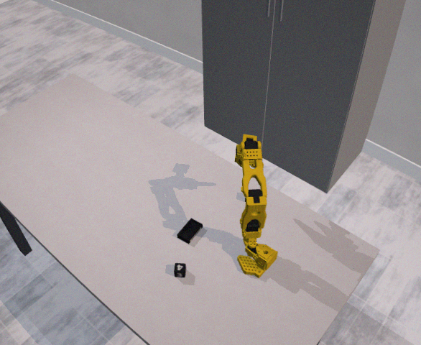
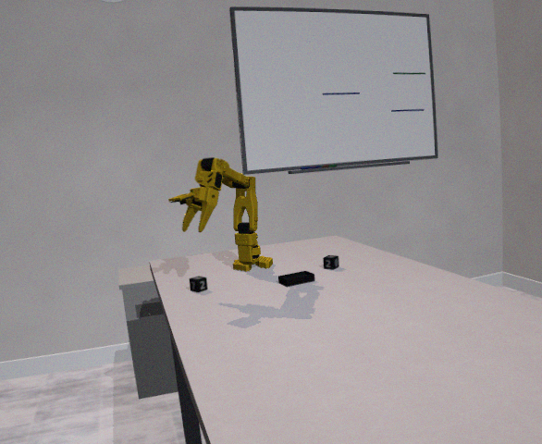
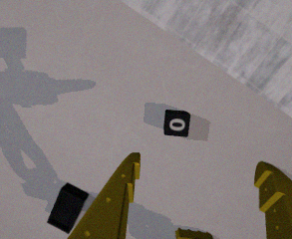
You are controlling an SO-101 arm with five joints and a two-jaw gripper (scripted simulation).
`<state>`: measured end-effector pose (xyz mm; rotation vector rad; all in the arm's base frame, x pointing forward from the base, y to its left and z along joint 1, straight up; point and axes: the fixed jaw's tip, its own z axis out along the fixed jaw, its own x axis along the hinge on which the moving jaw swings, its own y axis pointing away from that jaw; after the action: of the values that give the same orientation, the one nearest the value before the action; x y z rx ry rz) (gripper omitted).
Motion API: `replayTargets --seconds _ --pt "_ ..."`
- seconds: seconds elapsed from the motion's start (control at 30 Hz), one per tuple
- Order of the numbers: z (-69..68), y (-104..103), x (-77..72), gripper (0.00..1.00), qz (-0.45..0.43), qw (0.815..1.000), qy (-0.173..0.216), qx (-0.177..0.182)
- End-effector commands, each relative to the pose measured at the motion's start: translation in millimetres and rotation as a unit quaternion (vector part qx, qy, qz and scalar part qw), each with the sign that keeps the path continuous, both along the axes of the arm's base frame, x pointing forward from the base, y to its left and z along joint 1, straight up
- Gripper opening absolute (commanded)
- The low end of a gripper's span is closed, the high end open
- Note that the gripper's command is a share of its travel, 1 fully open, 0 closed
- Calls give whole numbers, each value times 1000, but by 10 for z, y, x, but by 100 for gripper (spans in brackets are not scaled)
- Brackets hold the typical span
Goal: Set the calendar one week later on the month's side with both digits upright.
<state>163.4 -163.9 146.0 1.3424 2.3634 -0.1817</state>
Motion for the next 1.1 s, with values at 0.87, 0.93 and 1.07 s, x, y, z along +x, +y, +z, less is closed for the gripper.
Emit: replayTargets --seconds 0.87,0.93,1.07 --pt "-857 0 -20 35 -7 979 138 151" --pt "-857 0 -20 35 -7 979 138 151" --pt "-857 0 -20 35 -7 979 138 151"
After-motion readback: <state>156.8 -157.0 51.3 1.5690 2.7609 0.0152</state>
